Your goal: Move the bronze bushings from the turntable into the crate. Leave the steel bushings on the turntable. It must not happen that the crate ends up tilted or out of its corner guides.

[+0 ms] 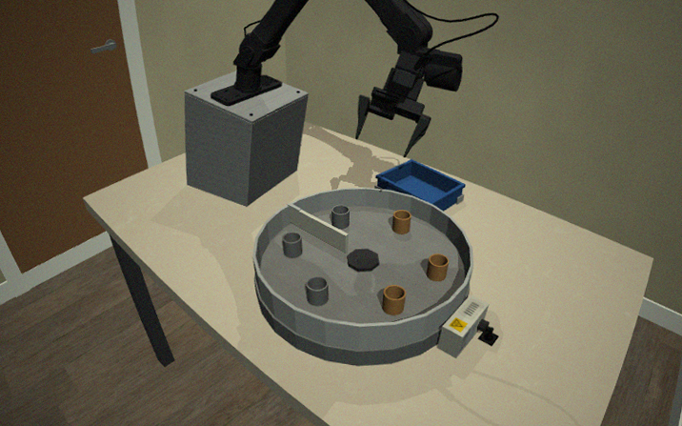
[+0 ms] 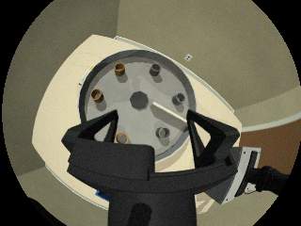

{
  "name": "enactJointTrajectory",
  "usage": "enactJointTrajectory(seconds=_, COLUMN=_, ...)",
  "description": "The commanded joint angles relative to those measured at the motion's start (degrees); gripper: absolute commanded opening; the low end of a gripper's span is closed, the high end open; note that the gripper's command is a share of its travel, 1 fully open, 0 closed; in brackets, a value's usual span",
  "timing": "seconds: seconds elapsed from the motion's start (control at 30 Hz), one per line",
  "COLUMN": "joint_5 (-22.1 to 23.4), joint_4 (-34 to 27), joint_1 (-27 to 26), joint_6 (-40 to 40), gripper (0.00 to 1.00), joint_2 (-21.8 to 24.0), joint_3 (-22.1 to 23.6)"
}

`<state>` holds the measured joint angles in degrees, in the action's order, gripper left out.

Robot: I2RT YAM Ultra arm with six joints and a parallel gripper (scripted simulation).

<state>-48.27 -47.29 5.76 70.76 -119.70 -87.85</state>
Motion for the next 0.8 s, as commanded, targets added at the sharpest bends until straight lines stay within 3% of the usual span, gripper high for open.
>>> enactJointTrajectory(seconds=0.0, joint_5=-1.1, joint_4=-0.1, joint_1=0.0, joint_6=0.1, gripper=1.00, joint_2=1.1, joint_3=-0.6)
enactJointTrajectory(seconds=0.53, joint_5=-1.1, joint_4=-0.1, joint_1=0.0, joint_6=0.1, gripper=1.00, joint_2=1.1, joint_3=-0.6)
enactJointTrajectory(seconds=0.67, joint_5=3.3, joint_4=0.6, joint_1=-2.1, joint_6=1.0, gripper=1.00, joint_2=2.3, joint_3=1.7)
enactJointTrajectory(seconds=0.77, joint_5=11.8, joint_4=0.2, joint_1=-6.3, joint_6=3.0, gripper=1.00, joint_2=4.5, joint_3=4.5)
